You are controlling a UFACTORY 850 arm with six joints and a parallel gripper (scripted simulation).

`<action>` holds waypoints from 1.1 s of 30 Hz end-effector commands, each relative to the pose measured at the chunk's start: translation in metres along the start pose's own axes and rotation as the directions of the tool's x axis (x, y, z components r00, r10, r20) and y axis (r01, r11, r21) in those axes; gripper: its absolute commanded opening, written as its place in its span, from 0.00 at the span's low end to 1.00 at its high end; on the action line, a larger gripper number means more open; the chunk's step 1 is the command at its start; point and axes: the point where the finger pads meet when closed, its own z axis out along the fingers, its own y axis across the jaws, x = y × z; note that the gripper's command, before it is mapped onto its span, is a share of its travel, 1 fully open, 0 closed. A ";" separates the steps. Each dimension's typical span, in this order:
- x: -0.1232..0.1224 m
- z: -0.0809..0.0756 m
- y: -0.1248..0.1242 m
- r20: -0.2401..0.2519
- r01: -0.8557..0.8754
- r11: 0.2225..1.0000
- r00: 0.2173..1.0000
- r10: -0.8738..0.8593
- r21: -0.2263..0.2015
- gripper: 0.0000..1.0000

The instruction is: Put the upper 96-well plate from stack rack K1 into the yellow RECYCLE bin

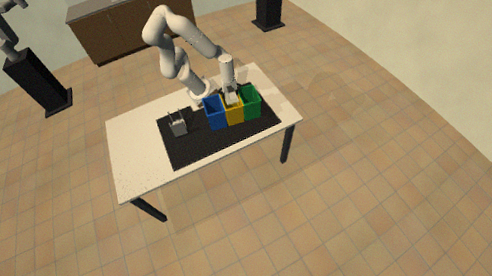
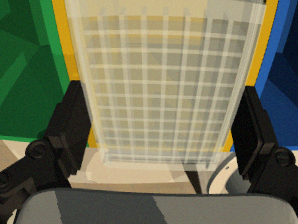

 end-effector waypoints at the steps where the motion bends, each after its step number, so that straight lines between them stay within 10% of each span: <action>1: 0.001 0.000 -0.001 -0.001 0.000 1.000 1.000 0.000 0.001 0.00; 33: 0.001 0.003 0.000 -0.001 0.000 1.000 1.000 0.000 0.001 0.00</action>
